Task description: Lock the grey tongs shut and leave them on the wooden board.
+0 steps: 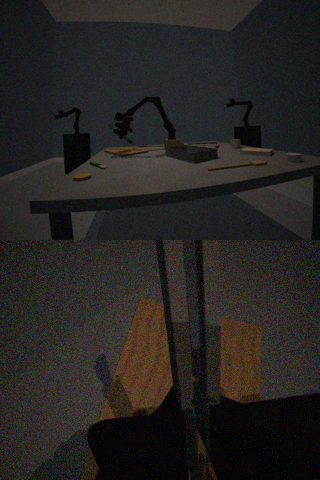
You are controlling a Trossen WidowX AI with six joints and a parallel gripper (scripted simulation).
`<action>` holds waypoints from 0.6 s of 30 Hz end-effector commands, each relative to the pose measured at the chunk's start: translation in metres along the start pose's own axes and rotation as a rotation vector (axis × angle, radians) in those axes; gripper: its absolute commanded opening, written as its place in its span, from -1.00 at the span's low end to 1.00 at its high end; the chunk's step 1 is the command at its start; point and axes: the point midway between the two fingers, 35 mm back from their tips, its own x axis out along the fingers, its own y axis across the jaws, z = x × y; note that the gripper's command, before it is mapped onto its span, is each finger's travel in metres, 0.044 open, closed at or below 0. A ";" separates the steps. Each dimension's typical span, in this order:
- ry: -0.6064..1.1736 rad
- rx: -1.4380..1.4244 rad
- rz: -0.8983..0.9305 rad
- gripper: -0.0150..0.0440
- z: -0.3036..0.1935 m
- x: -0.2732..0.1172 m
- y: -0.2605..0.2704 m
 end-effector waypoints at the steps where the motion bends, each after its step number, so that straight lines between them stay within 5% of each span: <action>1: 0.053 0.014 0.013 -1.00 0.004 -0.001 0.000; 18: 0.359 0.072 0.036 -1.00 0.000 -0.008 -0.011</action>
